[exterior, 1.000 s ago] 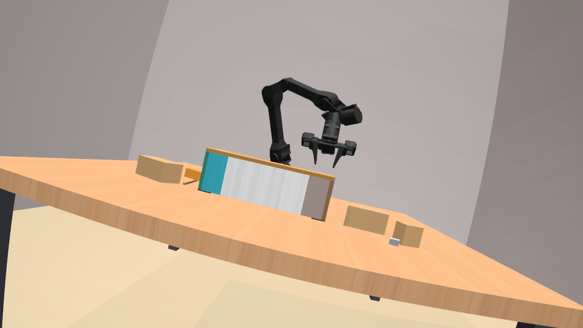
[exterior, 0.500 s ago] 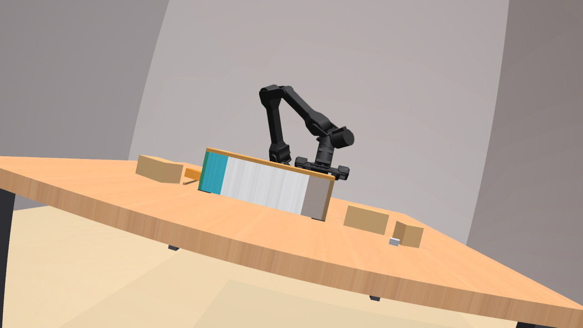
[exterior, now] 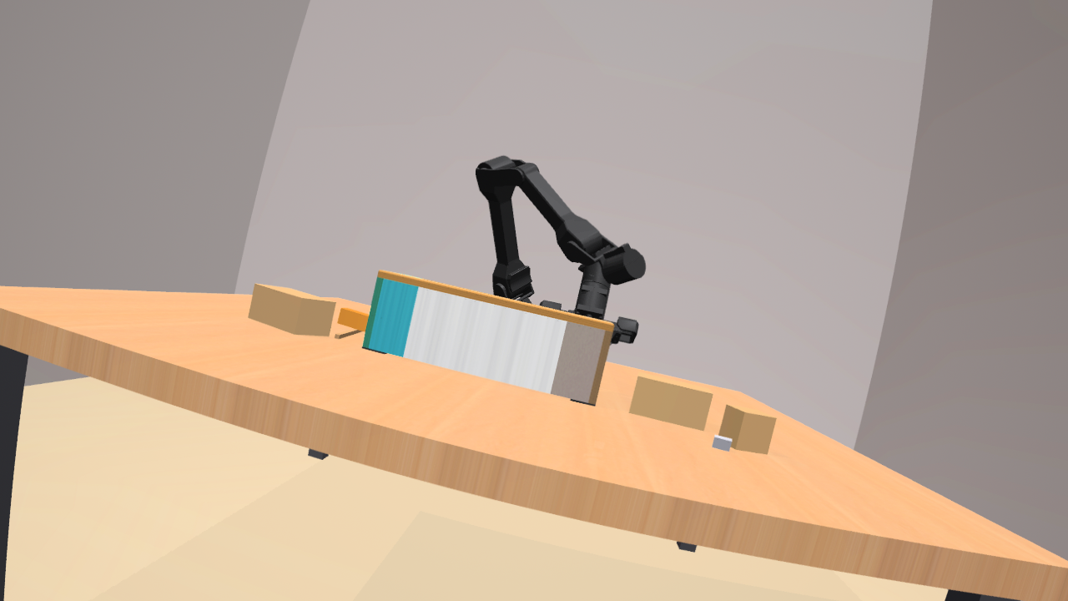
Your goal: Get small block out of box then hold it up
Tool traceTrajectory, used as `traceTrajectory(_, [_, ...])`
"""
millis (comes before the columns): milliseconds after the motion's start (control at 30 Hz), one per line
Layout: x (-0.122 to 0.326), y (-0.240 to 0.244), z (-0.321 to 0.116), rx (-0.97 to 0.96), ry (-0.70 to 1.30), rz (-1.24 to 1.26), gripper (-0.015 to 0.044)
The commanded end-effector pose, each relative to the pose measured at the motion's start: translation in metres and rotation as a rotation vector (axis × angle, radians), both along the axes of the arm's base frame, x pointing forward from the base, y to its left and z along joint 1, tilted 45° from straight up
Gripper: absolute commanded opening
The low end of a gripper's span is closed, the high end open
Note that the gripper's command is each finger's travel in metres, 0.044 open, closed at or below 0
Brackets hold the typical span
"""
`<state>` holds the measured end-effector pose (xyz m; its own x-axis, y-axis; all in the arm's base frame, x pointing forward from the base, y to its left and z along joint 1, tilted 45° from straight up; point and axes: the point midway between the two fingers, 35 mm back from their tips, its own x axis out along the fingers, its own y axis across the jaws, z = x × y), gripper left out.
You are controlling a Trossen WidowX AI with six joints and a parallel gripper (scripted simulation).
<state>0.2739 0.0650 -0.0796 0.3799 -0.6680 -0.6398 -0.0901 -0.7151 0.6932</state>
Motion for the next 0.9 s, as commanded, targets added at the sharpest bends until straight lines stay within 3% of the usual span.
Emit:
traceTrajectory(0, [-0.001,-0.005,-0.005,-0.008,0.005,0.002,0.0285])
traceTrajectory(600, [-0.003,-0.023,-0.023,-0.011,0.004,0.002,0.0285])
traceTrajectory(867, [-0.003,-0.023,-0.023,-0.011,0.004,0.002,0.0095])
